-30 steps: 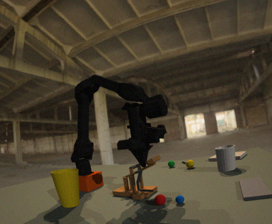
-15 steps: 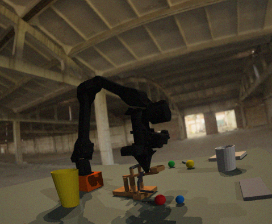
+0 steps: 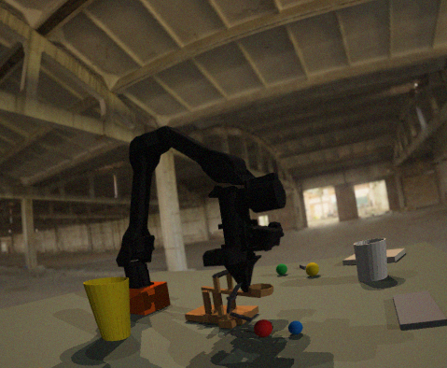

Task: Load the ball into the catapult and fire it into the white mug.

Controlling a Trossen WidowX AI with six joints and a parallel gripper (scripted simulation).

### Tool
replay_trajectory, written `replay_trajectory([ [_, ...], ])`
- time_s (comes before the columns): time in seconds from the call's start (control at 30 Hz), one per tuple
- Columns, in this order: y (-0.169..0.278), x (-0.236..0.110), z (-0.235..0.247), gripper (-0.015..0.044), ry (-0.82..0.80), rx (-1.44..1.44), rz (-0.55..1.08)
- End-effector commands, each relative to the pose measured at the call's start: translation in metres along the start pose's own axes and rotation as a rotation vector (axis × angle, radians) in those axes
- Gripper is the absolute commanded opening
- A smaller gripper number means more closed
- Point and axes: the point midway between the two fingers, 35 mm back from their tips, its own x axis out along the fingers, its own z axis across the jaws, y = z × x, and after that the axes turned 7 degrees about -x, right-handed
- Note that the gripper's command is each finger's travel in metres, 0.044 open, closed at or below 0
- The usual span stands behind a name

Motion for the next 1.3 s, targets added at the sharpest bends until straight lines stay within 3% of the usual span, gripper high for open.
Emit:
replay_trajectory([
  [0.0,0.001,0.010,0.000,0.0000,0.002,0.001,0.009],
  [0.27,0.000,0.023,0.000,0.0000,0.002,0.001,0.009],
  [0.57,-0.002,0.012,0.000,0.0000,0.000,0.001,-0.002],
  [0.8,-0.025,-0.029,-0.003,0.0184,0.002,0.001,0.006],
  [0.87,-0.017,-0.013,-0.002,0.0236,-0.003,-0.002,0.009],
  [1.0,-0.017,-0.015,-0.002,0.0341,-0.003,-0.002,0.009],
  [1.13,-0.023,-0.068,-0.002,0.0440,-0.001,-0.002,-0.003],
  [1.27,-0.018,-0.121,-0.002,0.0440,0.000,-0.002,-0.014],
])
